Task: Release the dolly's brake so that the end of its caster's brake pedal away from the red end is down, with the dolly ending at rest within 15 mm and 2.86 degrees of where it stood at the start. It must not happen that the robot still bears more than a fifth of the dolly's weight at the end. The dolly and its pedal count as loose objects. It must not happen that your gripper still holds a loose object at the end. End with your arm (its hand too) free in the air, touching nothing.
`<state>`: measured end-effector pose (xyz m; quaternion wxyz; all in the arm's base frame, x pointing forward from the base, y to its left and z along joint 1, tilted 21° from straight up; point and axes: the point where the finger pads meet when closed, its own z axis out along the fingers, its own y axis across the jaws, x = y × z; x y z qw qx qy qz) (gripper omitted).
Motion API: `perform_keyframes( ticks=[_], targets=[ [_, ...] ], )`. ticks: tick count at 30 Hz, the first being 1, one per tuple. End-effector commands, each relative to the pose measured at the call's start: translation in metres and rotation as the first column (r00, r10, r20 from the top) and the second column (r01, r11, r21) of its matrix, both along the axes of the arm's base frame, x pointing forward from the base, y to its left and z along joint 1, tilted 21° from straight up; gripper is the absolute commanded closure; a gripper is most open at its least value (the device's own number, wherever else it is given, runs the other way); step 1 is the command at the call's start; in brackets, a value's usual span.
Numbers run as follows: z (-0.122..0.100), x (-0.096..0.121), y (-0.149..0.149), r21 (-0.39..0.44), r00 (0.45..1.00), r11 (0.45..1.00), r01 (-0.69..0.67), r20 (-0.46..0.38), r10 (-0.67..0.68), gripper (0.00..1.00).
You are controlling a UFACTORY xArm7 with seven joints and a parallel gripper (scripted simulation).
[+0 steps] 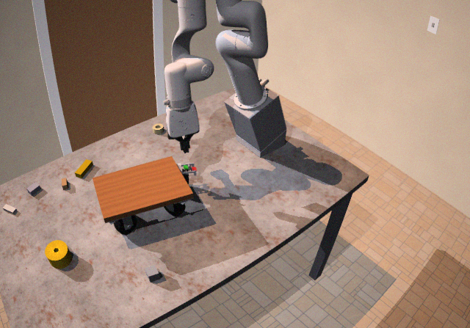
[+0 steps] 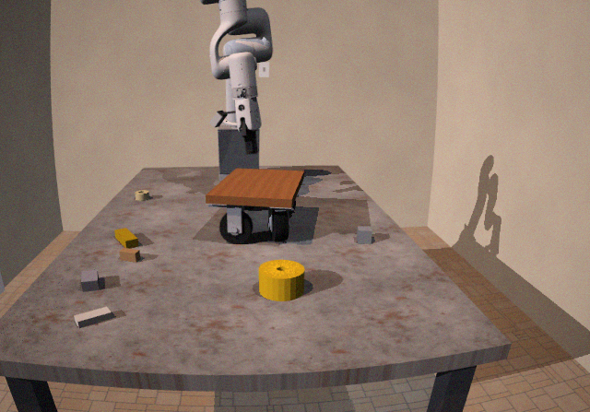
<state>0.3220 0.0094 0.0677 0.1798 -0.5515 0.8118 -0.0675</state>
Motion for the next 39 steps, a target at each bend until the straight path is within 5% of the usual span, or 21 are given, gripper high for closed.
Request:
perform_keyframes(
  ticks=[1,39],
  targets=[
    [0.001,0.001,0.000,-0.071,0.986,0.984,0.165,-0.006,-0.166,1.00],
    [-0.012,0.006,0.000,-0.071,0.986,0.984,0.166,-0.006,-0.167,1.00]
  ],
)
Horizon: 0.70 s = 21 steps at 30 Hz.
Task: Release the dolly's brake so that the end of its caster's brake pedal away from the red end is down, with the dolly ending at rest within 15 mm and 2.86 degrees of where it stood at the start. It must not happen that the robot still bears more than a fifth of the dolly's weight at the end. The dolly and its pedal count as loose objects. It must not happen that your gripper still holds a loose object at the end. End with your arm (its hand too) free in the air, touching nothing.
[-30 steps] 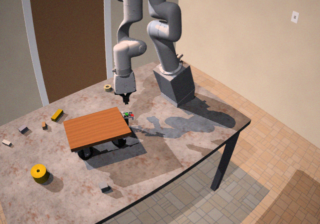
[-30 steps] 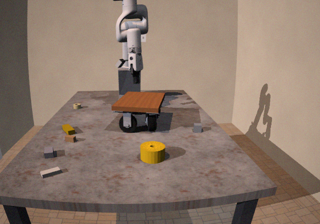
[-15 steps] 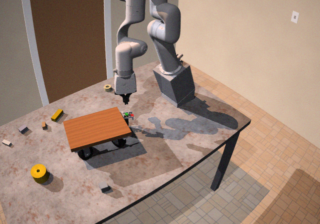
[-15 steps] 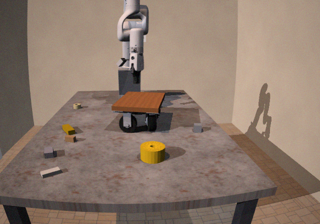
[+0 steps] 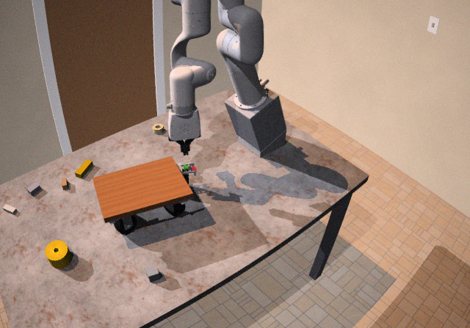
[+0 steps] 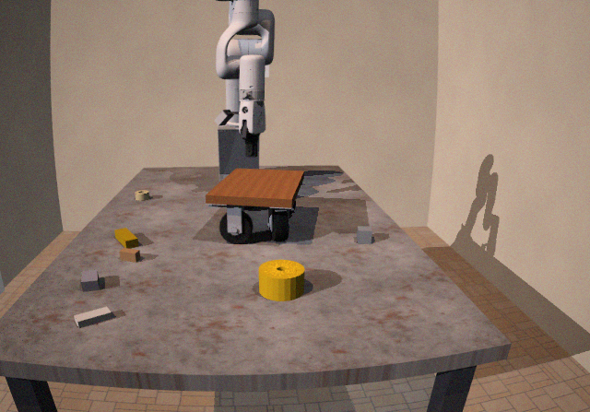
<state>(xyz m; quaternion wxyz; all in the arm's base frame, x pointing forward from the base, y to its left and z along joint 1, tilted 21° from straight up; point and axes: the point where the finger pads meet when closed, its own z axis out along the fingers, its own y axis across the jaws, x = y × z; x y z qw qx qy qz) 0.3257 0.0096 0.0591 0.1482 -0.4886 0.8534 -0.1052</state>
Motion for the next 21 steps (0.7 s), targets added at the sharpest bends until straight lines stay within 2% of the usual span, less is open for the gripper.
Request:
perform_keyframes(
  ticks=[1,21],
  targets=[
    [-0.005,0.003,0.000,-0.003,1.000,1.000,0.001,0.004,-0.001,1.00],
    [-0.038,0.016,-0.001,-0.003,1.000,1.000,0.001,0.004,-0.001,1.00]
  ],
)
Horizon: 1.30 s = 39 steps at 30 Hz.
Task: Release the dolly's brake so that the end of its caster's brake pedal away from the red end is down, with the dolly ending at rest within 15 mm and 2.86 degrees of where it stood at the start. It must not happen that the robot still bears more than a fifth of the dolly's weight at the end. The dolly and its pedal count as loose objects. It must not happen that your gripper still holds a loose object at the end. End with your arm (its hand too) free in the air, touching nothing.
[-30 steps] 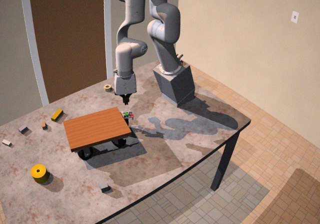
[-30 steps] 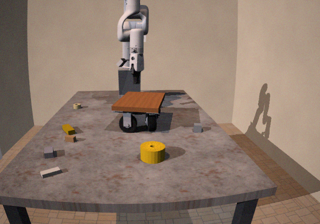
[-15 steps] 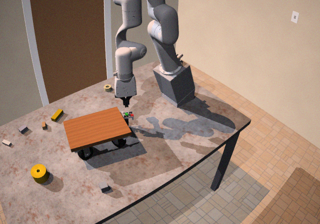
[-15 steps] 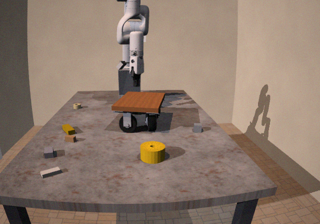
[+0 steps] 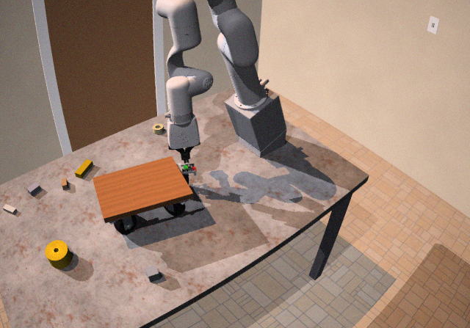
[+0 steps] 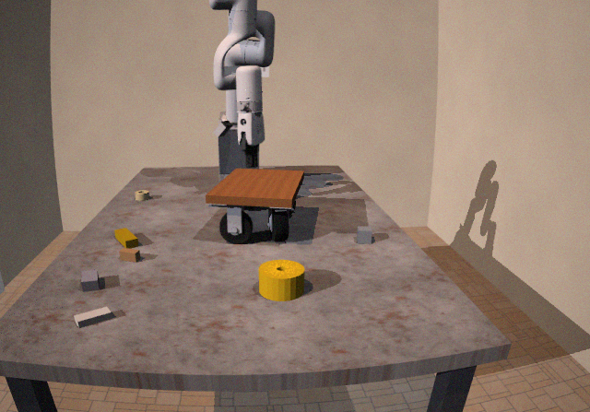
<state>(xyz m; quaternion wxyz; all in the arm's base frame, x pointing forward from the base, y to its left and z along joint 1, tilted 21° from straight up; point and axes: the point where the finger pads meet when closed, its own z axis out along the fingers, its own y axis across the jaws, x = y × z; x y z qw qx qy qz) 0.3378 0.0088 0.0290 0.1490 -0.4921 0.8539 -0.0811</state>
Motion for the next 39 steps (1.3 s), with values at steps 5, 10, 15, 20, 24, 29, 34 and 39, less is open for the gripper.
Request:
perform_keyframes(
  ticks=[5,10,15,20,24,29,34,39],
  targets=[
    [-0.015,0.007,-0.001,-0.044,1.000,0.999,0.014,0.027,-0.013,1.00],
    [-0.018,0.008,-0.001,-0.044,1.000,0.999,0.014,0.027,-0.013,1.00],
    [-0.021,0.009,-0.001,-0.044,1.000,0.999,0.014,0.027,-0.013,1.00],
    [-0.022,0.010,-0.001,-0.044,1.000,0.999,0.014,0.027,-0.013,1.00],
    [-0.022,0.010,-0.001,-0.044,1.000,0.999,0.014,0.027,-0.013,1.00],
    [-0.022,0.010,-0.001,-0.044,1.000,0.999,0.014,0.027,-0.013,1.00],
    [-0.022,0.010,-0.001,-0.044,1.000,0.999,0.014,0.027,-0.013,1.00],
    [-0.022,0.010,-0.001,-0.044,1.000,0.999,0.014,0.027,-0.013,1.00]
  ],
)
